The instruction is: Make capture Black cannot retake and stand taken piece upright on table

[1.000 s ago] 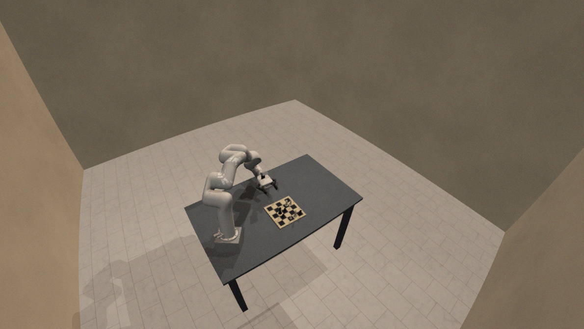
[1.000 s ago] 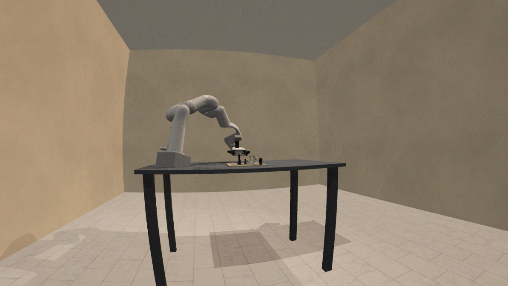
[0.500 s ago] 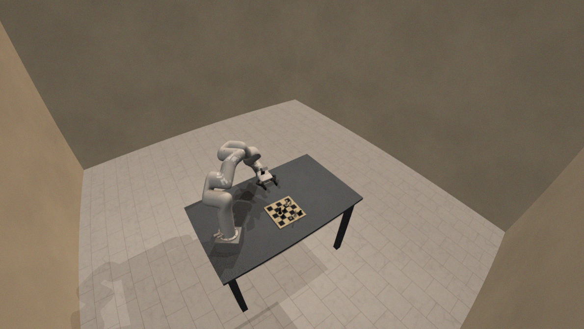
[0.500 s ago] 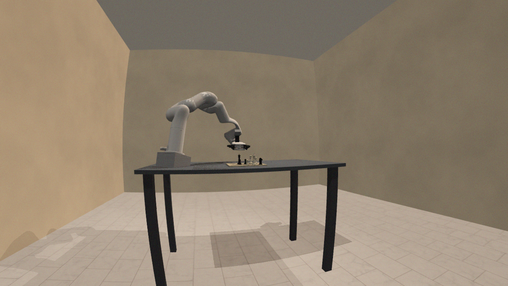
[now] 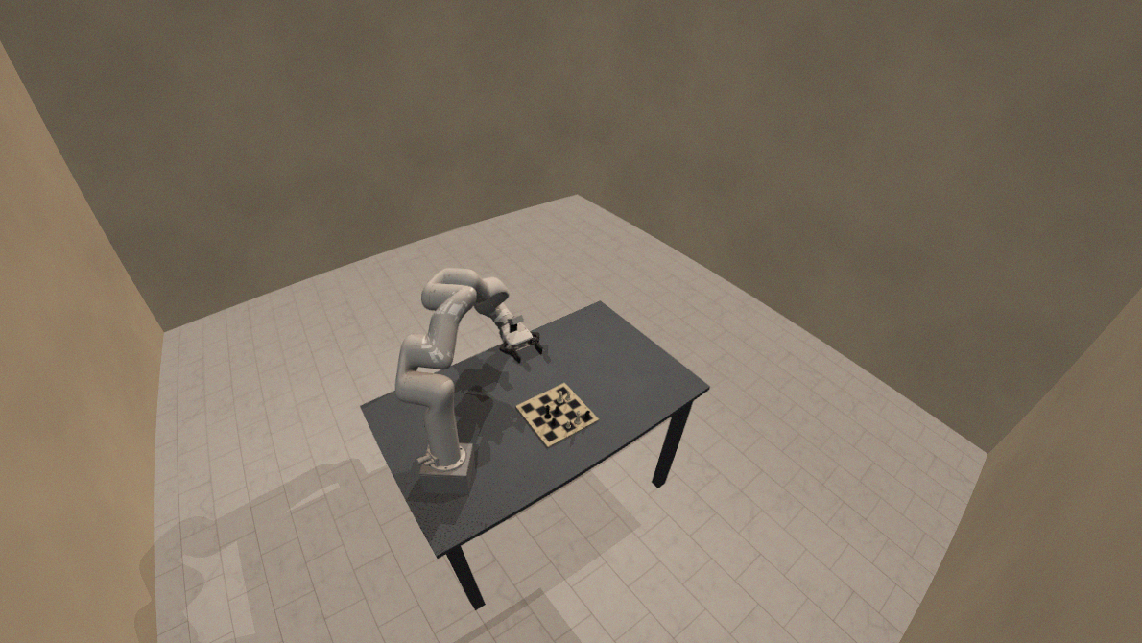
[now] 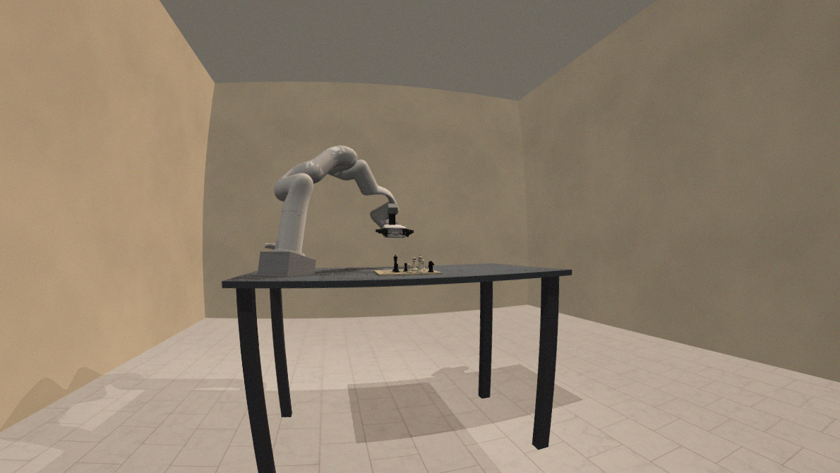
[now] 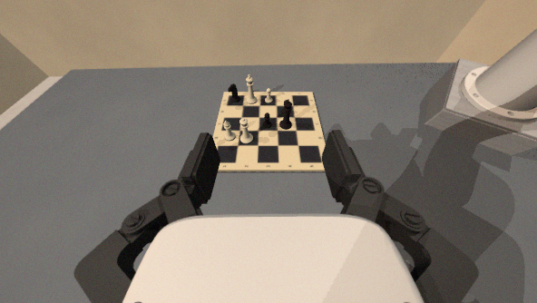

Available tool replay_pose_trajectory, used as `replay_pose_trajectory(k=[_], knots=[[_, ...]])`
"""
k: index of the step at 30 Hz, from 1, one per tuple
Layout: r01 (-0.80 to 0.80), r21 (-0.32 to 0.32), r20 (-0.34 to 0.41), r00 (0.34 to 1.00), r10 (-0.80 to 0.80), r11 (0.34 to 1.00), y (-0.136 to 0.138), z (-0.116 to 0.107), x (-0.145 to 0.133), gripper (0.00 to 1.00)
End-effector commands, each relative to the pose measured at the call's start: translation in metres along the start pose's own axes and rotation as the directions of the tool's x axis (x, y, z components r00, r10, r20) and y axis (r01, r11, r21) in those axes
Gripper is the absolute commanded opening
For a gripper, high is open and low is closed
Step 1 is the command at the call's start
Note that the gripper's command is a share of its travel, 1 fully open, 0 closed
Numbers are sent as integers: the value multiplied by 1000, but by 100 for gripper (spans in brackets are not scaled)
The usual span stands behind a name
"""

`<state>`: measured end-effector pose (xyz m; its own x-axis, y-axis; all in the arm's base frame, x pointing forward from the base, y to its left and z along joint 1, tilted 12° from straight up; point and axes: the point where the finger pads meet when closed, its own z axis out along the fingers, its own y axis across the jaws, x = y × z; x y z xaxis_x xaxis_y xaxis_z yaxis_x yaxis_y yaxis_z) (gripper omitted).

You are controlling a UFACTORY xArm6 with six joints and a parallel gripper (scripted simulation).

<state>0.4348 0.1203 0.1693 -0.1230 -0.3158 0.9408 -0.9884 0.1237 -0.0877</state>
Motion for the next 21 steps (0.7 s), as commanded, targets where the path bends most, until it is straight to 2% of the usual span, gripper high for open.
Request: replay_pose_trajectory(k=[1,4,6,9,11,12,14,15,17,18,20,21], knots=[[-33,-26,35,999,33,999,-3,6,2,100],[-130,-121,140,979,147,984,-11,29,7,100],[-130,-121,140,979,147,984,-11,29,7,100],[-233,-254,253,921,297,939,-23,66,15,100],[-251,-282,275,903,328,926,-23,66,15,100],[-278,-331,305,873,381,902,-27,80,18,100],[-287,-346,317,860,399,893,-27,80,18,100],[-317,-412,352,809,470,854,-32,96,21,100],[-318,-414,353,807,472,853,-32,96,21,100],[-340,-484,383,746,545,806,-37,111,25,100],[-340,-484,383,746,545,806,-37,111,25,100],[-354,-554,405,676,616,753,-42,128,28,100]])
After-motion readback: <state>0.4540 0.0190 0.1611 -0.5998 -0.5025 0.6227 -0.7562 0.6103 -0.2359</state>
